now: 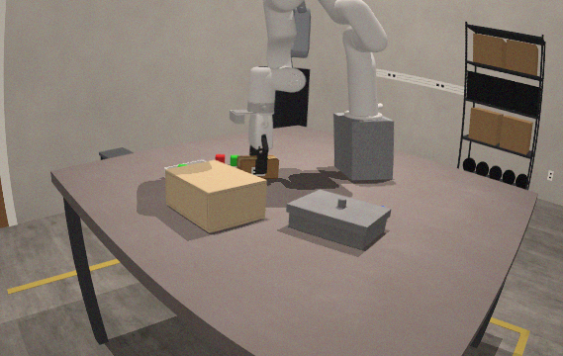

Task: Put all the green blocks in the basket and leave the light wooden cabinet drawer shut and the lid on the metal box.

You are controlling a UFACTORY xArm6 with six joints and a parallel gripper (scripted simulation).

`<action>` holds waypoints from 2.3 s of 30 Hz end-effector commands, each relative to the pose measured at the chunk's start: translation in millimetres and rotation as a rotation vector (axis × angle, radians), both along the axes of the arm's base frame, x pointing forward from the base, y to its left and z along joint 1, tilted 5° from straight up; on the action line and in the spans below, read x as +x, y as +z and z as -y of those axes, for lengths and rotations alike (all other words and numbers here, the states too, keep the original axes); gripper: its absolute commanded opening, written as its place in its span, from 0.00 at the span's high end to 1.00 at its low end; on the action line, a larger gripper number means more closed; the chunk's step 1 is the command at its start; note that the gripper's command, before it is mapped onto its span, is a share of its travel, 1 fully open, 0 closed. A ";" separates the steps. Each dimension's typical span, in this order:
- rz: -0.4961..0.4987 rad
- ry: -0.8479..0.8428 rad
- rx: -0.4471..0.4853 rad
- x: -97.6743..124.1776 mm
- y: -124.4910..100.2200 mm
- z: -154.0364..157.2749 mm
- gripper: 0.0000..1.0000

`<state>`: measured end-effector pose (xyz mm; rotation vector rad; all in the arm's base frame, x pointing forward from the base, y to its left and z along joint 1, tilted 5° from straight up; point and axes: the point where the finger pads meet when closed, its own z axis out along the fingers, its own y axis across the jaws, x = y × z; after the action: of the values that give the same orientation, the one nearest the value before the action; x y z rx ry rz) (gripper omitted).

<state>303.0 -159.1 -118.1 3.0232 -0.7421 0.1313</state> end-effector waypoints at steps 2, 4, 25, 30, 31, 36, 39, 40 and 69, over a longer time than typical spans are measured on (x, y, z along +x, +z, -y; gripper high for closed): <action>0.002 0.000 -0.001 0.9 0.6 0.4 0.27; 0.002 0.000 -0.001 0.9 0.6 0.4 0.27; 0.002 0.000 -0.001 0.9 0.7 0.4 0.27; 0.002 0.000 -0.001 0.8 1.4 0.4 0.27; 0.002 0.000 -0.001 0.8 1.4 0.4 0.27; 0.002 0.000 -0.001 0.6 4.2 0.3 0.27; 0.002 0.000 -0.001 0.4 7.2 0.1 0.27; 0.002 0.000 -0.001 0.3 8.4 0.1 0.27; 0.002 0.000 -0.001 -2.9 50.6 -1.9 0.27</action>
<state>299.6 -156.9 -73.9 3.0251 -0.7425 0.1323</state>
